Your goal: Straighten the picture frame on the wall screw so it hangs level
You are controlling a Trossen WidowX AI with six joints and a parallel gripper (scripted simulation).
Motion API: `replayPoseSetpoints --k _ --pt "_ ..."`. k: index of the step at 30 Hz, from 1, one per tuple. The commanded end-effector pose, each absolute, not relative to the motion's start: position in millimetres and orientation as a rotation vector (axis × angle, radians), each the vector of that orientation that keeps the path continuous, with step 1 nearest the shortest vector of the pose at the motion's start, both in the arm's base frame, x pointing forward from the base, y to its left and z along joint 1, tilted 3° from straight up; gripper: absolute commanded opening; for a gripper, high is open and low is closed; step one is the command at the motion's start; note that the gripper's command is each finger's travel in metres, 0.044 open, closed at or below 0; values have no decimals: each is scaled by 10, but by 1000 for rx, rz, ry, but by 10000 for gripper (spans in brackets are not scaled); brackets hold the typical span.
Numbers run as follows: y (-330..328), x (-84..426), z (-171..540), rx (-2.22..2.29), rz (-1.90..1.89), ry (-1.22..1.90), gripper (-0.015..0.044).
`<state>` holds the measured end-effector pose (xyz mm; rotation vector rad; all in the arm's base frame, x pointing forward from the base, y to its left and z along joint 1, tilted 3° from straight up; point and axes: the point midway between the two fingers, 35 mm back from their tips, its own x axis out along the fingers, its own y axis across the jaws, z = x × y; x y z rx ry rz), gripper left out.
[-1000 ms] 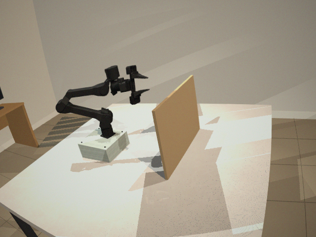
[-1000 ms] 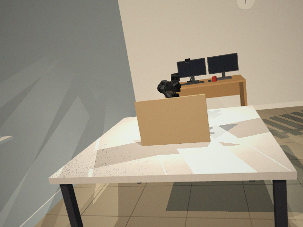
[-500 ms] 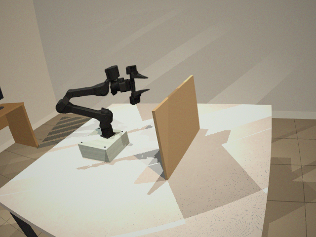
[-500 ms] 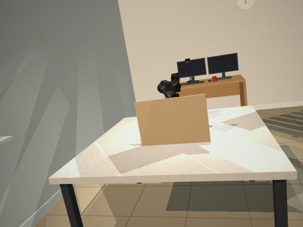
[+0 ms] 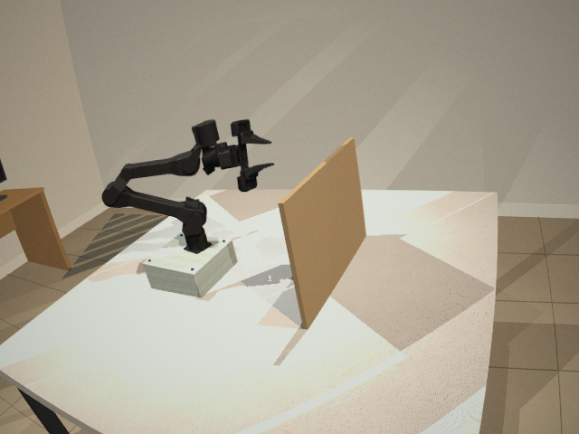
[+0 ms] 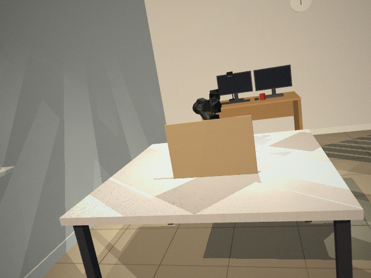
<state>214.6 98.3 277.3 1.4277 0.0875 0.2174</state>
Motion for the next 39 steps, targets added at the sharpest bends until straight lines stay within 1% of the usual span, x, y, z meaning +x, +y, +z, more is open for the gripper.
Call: replayPoseSetpoints --k 1,21,23,28,39 --pt "976 2148 2770 1431 212 85 260" --pt "976 2148 2770 1431 212 85 260" --pt "998 2145 2693 1428 217 87 260" --pt "1055 2100 2186 1431 212 86 260" --pt "1056 2097 2165 1431 212 86 260"
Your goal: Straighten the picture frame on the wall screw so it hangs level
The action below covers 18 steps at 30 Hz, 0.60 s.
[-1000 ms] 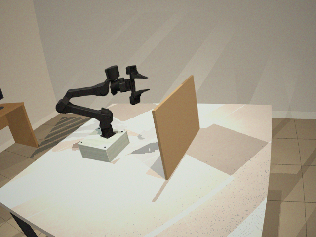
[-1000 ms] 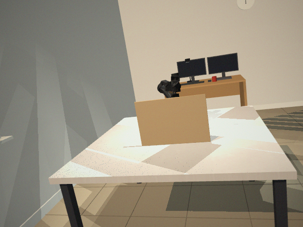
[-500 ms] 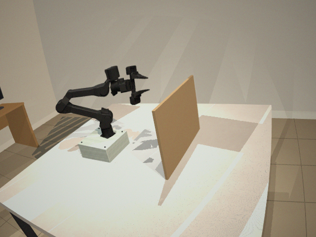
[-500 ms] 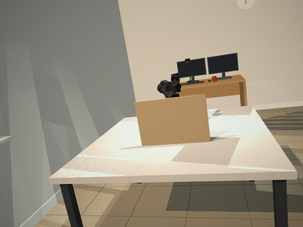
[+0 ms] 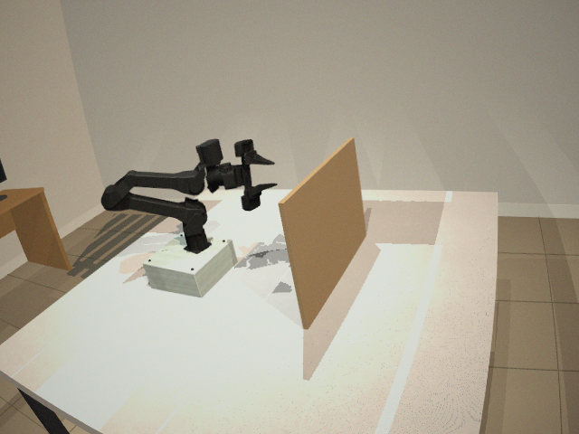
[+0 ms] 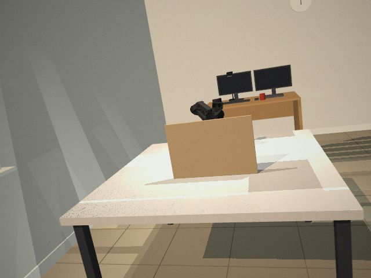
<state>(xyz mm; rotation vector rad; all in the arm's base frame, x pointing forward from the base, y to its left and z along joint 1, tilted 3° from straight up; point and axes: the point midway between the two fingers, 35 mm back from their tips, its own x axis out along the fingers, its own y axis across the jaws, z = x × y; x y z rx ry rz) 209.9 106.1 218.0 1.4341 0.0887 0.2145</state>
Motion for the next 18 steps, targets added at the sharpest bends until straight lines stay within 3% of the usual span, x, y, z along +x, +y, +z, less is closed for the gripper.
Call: replayPoseSetpoints --k 1,18 --pt "1056 2097 2165 1431 212 86 260" --pt "1135 2232 2136 1432 213 84 260"
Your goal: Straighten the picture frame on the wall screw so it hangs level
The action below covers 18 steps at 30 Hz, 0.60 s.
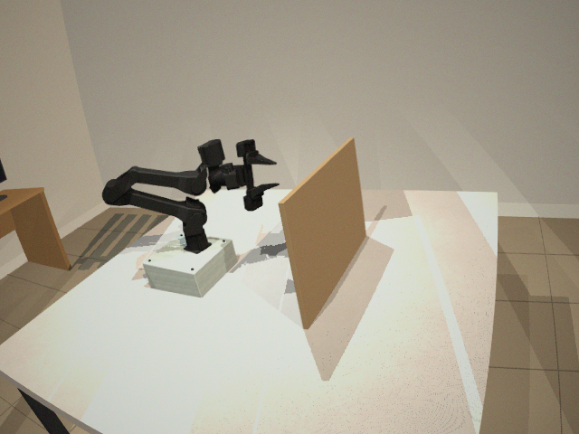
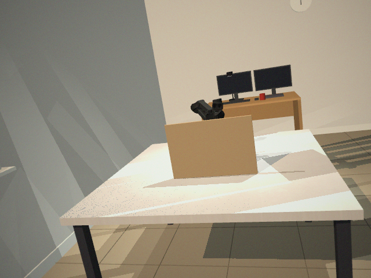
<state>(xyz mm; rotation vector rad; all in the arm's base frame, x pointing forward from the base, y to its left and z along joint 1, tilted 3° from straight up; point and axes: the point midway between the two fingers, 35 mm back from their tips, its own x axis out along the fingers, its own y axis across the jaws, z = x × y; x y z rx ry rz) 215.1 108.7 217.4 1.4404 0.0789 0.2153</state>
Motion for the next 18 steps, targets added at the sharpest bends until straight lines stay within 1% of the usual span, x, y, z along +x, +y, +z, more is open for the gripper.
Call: replayPoseSetpoints --k 1,9,18 --pt "1155 2275 2122 1432 213 83 260" --pt "1259 2617 1933 1431 216 81 260" --pt "1230 2917 1619 1430 216 80 260"
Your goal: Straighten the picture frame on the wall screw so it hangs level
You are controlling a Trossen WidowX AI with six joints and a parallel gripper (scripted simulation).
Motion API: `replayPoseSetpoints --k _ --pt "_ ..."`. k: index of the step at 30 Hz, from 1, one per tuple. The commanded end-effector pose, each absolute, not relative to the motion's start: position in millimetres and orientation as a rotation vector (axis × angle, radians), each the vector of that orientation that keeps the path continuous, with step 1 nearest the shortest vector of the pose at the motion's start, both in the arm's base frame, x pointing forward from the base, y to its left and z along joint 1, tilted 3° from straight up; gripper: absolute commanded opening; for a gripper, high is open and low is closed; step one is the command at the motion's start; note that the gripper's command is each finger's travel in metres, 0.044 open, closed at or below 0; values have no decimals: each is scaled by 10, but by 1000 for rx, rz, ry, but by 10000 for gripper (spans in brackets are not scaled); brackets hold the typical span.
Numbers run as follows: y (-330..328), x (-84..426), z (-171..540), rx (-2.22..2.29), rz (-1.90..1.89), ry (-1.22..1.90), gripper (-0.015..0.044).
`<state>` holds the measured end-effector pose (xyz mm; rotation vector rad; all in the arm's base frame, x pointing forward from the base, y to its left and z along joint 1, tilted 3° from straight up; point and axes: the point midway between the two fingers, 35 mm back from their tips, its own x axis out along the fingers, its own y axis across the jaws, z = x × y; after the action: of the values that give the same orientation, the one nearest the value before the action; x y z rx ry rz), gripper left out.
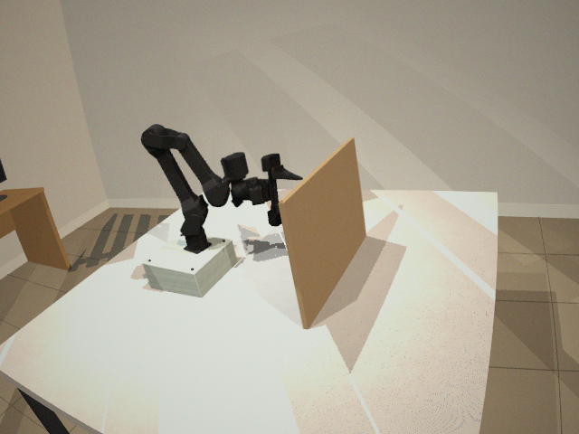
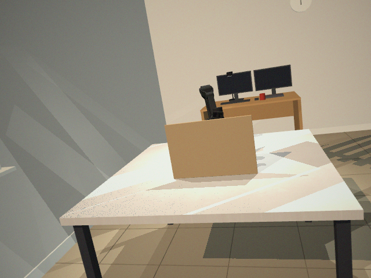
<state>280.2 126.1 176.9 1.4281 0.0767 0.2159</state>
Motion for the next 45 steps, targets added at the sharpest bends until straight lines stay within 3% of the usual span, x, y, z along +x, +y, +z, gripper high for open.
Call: replayPoseSetpoints --k 1,45 --pt "1228 2922 1612 1430 216 80 260" --pt "1305 3311 1651 1430 219 77 260"
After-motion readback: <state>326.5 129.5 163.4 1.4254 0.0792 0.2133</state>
